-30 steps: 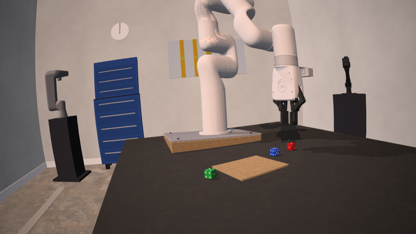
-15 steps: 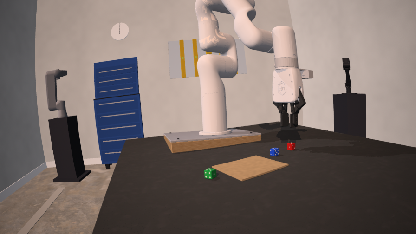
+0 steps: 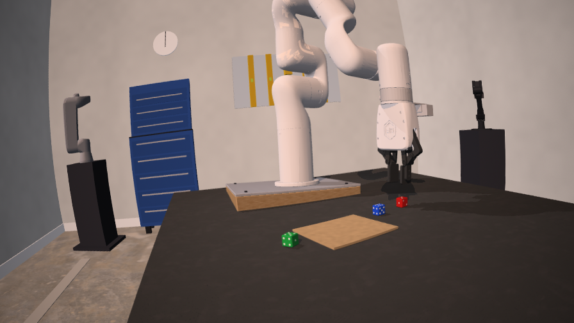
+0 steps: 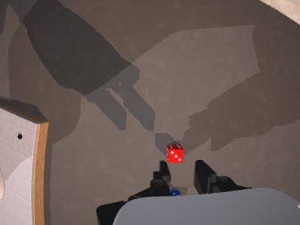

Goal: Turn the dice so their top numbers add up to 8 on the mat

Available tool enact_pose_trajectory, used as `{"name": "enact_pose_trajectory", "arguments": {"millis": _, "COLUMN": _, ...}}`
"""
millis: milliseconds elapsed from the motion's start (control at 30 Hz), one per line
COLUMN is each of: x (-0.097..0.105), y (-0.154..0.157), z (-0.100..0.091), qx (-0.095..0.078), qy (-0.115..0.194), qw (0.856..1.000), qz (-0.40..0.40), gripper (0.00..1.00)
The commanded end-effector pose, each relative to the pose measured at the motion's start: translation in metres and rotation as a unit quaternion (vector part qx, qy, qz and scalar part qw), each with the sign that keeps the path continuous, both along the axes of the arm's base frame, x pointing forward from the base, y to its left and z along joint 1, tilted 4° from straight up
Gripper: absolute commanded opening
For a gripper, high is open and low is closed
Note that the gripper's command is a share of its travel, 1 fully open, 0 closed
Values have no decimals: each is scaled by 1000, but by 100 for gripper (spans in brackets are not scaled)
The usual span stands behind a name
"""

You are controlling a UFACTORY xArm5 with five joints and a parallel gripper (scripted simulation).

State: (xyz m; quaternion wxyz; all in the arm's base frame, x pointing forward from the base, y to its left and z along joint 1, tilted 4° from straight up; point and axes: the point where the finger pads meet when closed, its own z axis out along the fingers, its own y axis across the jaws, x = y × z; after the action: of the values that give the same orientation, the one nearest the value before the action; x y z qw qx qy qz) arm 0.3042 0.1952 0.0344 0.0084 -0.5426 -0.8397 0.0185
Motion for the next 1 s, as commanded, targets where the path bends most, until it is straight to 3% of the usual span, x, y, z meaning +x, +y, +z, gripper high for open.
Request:
{"name": "enact_pose_trajectory", "arguments": {"millis": 0, "x": 1, "y": 1, "z": -6, "qx": 1, "qy": -1, "qw": 1000, "qz": 0, "gripper": 36}}
{"name": "enact_pose_trajectory", "arguments": {"millis": 533, "x": -1, "y": 2, "z": -24, "qx": 1, "qy": -1, "qw": 1000, "qz": 0, "gripper": 36}}
{"name": "enact_pose_trajectory", "arguments": {"millis": 967, "x": -1, "y": 2, "z": -27, "qx": 1, "qy": -2, "qw": 1000, "qz": 0, "gripper": 36}}
